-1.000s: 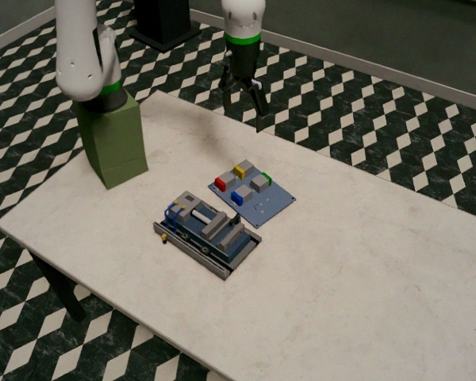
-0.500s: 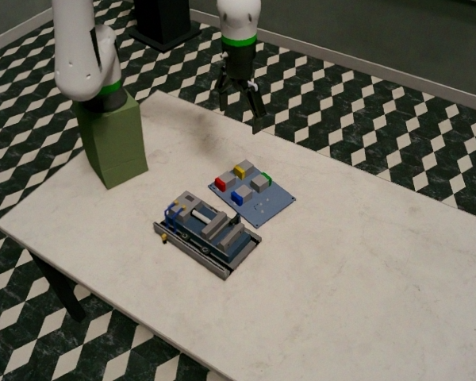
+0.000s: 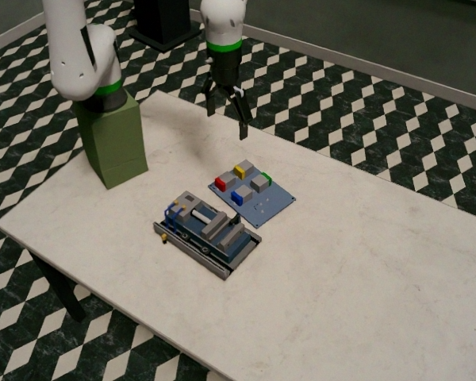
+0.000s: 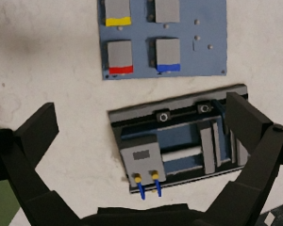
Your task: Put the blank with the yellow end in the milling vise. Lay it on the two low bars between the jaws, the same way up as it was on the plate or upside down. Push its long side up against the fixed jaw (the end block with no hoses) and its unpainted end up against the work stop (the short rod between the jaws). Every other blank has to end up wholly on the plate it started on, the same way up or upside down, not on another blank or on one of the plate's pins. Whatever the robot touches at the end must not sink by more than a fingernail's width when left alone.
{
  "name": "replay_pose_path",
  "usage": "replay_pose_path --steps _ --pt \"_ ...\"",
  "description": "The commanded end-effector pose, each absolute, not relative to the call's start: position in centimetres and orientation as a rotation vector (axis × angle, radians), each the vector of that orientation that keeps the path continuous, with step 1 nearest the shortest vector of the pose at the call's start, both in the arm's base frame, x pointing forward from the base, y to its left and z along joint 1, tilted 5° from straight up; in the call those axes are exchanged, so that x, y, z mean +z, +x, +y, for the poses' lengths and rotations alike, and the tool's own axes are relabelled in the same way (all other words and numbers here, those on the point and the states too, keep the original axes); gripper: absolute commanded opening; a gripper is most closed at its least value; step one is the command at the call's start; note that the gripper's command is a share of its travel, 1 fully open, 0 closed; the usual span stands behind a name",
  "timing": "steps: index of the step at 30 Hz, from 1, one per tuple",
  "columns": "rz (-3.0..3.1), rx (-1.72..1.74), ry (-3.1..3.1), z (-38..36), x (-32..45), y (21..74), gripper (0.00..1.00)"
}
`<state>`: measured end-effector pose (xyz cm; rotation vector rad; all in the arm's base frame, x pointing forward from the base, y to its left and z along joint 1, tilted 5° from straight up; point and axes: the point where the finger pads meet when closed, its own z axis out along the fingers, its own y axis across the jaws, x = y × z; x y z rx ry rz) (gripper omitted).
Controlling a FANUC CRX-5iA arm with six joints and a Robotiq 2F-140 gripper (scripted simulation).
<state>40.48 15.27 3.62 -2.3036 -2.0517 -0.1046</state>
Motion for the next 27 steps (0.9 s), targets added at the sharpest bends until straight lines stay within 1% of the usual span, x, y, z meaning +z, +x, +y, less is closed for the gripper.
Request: replay_pose_path --steps 1,27 --pt "-2.051 -0.107 -2.305 15.35 3.70 40.56 1.00" --pt "-2.052 -0.107 -2.305 16.04 3.77 40.77 1.00"
